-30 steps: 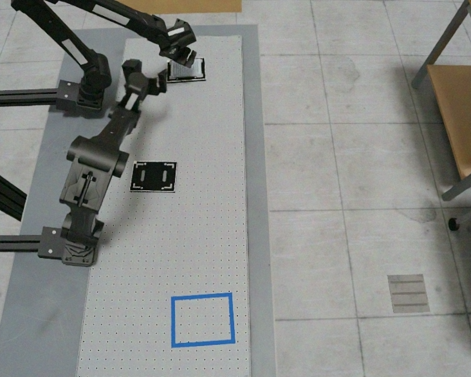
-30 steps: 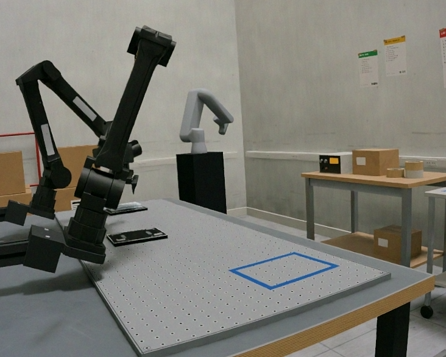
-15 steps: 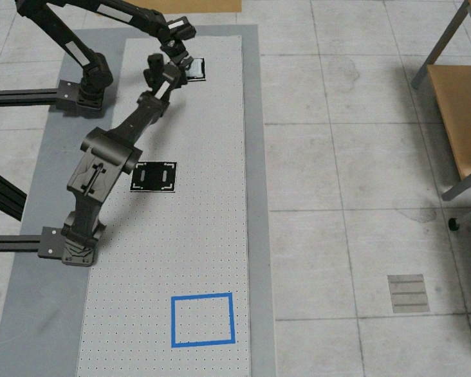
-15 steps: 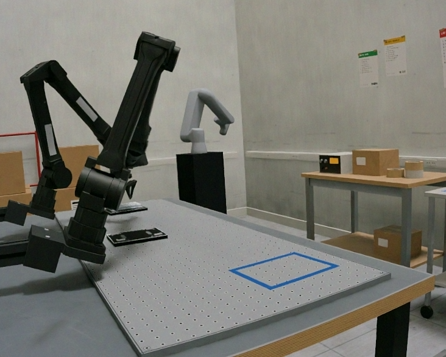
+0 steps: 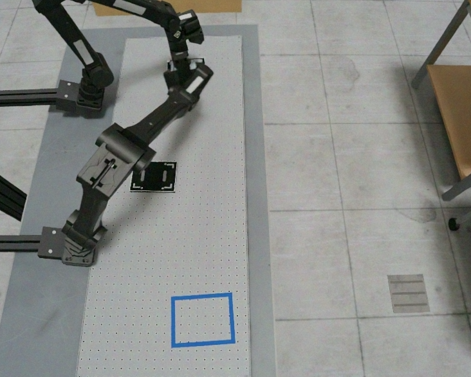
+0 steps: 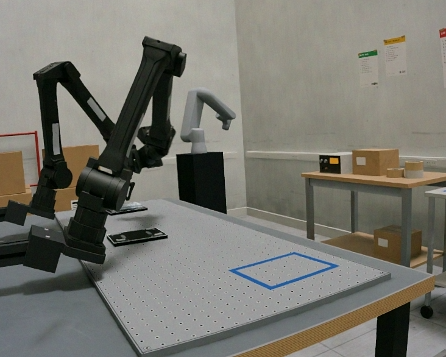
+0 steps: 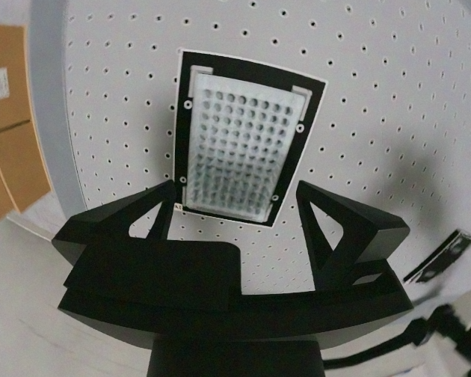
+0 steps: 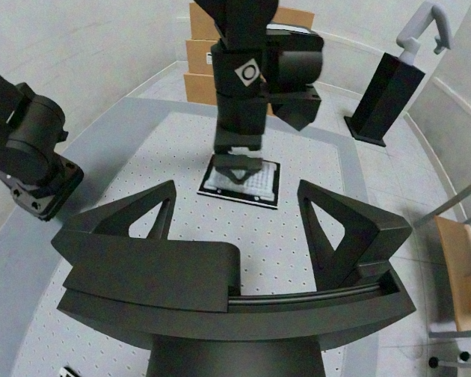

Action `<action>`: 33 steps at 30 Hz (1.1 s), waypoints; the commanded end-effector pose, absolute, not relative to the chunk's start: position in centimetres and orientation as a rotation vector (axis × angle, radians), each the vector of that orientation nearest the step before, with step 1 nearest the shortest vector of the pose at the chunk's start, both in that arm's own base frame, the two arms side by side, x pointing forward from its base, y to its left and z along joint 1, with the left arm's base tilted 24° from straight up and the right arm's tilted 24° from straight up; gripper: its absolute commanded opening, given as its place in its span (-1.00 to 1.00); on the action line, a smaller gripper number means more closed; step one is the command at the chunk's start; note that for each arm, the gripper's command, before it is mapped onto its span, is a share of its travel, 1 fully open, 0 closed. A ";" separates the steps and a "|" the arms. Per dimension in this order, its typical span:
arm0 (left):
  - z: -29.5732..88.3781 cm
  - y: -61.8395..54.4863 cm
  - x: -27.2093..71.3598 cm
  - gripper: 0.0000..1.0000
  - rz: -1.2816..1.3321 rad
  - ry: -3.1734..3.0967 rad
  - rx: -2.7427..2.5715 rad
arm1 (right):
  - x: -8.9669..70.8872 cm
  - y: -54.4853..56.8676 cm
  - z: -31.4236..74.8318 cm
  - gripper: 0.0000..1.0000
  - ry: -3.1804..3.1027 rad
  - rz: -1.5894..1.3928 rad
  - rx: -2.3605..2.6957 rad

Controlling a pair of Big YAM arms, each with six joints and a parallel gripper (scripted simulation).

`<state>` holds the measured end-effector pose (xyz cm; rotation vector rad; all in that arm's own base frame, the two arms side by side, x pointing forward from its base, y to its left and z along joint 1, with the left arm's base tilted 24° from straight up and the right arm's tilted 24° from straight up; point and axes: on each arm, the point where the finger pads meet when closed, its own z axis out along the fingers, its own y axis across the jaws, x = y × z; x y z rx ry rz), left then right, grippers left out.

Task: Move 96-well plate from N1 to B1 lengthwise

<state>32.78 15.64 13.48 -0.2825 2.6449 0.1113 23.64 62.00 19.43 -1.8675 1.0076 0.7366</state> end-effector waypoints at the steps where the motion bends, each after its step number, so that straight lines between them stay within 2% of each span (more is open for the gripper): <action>1: 15.6 16.9 34.1 1.00 0.118 2.691 -0.038 | 27.0 63.0 22.3 1.00 0.929 0.744 -1.929; 10: 15.4 17.0 34.2 1.00 0.088 2.711 -0.052 | 29.3 62.1 24.1 1.00 0.920 0.890 -1.953; 33: 13.2 16.5 35.6 1.00 0.084 2.716 -0.021 | 28.2 62.4 25.5 1.00 0.889 0.889 -1.951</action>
